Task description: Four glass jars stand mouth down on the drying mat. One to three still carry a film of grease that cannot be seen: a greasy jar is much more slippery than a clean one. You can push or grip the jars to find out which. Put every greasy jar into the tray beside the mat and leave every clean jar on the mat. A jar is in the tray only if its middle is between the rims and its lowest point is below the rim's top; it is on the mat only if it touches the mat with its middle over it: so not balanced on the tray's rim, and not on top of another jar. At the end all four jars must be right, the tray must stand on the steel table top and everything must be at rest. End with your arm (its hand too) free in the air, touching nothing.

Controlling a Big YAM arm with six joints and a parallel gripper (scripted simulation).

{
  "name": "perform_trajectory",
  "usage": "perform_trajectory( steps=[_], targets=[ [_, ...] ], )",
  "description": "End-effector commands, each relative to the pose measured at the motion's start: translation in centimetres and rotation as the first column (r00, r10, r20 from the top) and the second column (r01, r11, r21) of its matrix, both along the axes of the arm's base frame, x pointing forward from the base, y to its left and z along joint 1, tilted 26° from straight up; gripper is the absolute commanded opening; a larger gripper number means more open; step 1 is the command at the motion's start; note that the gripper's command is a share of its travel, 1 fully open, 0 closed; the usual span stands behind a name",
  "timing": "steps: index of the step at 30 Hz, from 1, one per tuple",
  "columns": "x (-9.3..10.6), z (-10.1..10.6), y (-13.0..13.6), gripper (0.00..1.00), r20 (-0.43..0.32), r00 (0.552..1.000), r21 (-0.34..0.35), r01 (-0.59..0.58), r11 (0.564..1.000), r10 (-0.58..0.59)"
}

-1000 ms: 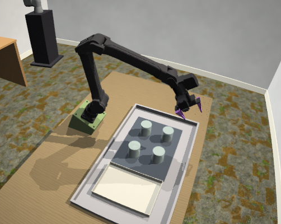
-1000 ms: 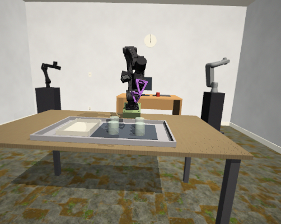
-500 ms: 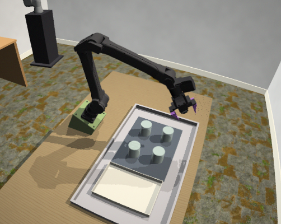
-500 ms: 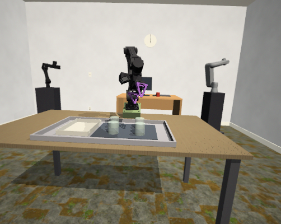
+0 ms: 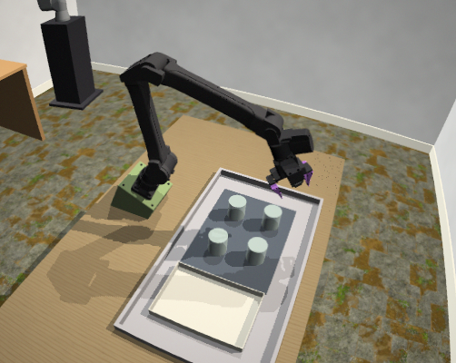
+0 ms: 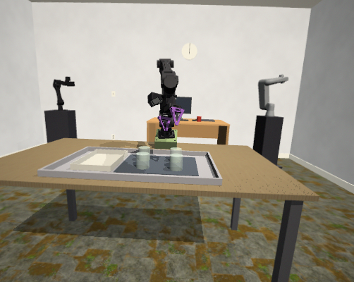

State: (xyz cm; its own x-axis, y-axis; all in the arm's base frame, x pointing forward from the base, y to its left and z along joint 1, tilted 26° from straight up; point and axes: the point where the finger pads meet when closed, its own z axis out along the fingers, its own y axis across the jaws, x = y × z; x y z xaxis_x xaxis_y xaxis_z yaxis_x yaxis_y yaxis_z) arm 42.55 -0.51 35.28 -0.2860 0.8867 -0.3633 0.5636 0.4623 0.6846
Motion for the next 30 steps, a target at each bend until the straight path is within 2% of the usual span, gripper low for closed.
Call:
perform_trajectory(
  steps=[1,10,11,18,19,28,29,30],
  targets=[
    [-1.9,-0.2,-0.6,1.0,-0.057,0.993,-0.086,-0.105,0.991,0.101],
    [-1.9,-0.2,-0.6,1.0,-0.057,0.993,-0.086,-0.105,0.991,0.101],
    [-3.3,-1.6,-1.0,1.0,-0.137,0.974,-0.142,-0.198,0.97,0.179],
    [-3.3,-1.6,-1.0,1.0,-0.137,0.974,-0.142,-0.198,0.97,0.179],
    [-4.8,-2.7,-1.4,1.0,-0.215,0.946,-0.188,-0.285,0.94,0.244],
    [-4.8,-2.7,-1.4,1.0,-0.215,0.946,-0.188,-0.285,0.94,0.244],
    [-6.3,-3.8,-1.9,1.0,-0.294,0.905,-0.233,-0.38,0.895,0.307],
    [-6.3,-3.8,-1.9,1.0,-0.294,0.905,-0.233,-0.38,0.895,0.307]
  ],
)
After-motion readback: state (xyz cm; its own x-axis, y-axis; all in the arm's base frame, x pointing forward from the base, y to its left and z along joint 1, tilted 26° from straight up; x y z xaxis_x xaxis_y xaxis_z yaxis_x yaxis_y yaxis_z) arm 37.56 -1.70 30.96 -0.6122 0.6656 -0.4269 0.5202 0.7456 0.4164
